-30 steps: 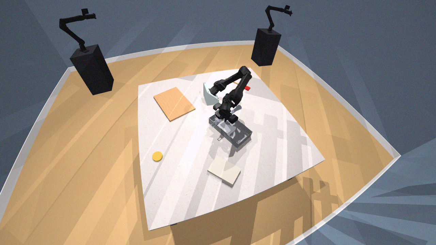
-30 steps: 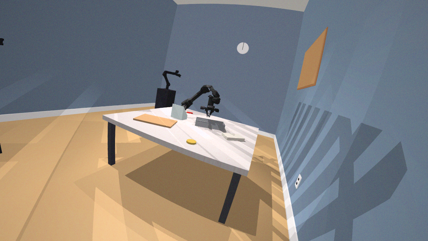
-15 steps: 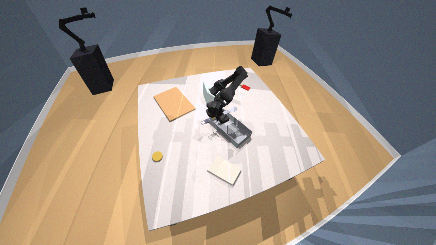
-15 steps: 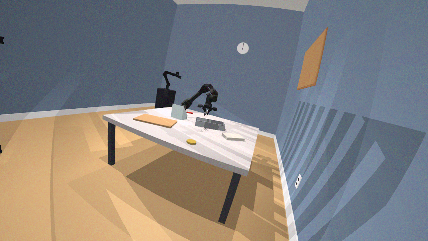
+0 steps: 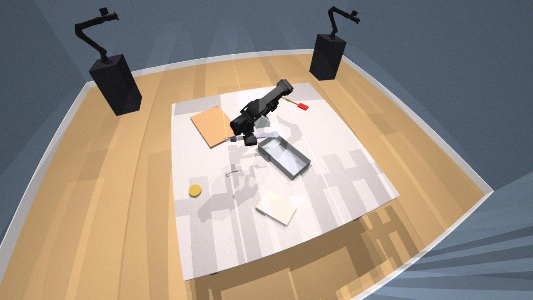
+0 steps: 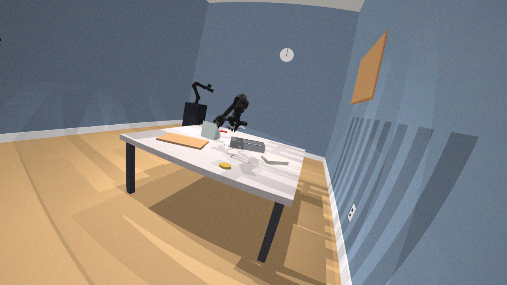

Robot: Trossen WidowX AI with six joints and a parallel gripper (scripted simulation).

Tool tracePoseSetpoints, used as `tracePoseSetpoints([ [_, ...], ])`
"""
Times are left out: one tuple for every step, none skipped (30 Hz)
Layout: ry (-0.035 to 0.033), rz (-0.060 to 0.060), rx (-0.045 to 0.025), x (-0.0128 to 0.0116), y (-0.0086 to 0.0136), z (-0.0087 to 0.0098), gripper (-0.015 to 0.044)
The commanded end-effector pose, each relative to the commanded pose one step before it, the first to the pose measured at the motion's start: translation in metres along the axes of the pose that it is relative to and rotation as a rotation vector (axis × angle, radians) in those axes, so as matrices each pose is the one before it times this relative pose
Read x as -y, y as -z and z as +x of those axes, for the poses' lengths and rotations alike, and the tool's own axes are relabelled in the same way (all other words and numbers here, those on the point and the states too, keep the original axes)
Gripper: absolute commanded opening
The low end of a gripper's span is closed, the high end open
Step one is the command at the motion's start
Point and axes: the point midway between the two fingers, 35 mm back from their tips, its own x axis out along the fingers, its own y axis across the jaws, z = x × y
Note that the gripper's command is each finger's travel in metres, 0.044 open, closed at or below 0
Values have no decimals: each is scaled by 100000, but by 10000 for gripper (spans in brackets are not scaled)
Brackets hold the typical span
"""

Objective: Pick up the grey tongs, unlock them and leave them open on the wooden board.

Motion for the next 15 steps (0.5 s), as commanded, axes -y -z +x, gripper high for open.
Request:
tracePoseSetpoints([
  [239, 8913, -191, 1423, -2617, -497, -150],
  [102, 2234, -158, 348, -685, -90, -150],
  [105, 2226, -180, 348, -686, -83, -150],
  [24, 1370, 24, 309, -593, -64, -150],
  [95, 1797, -189, 275, -542, -55, -150],
  [104, 1927, -218, 296, -584, -53, -150],
  [113, 2024, -247, 312, -616, -50, -150],
  [120, 2078, -272, 321, -636, -45, -150],
  [125, 2102, -295, 326, -646, -39, -150],
  [130, 2110, -316, 328, -652, -32, -150],
  [135, 2112, -337, 329, -656, -25, -150],
  [139, 2095, -354, 327, -654, -17, -150],
  [113, 1639, -291, 255, -515, -9, -150],
  [70, 995, -183, 154, -314, -3, -150],
  [24, 332, -62, 51, -105, -1, -150],
])
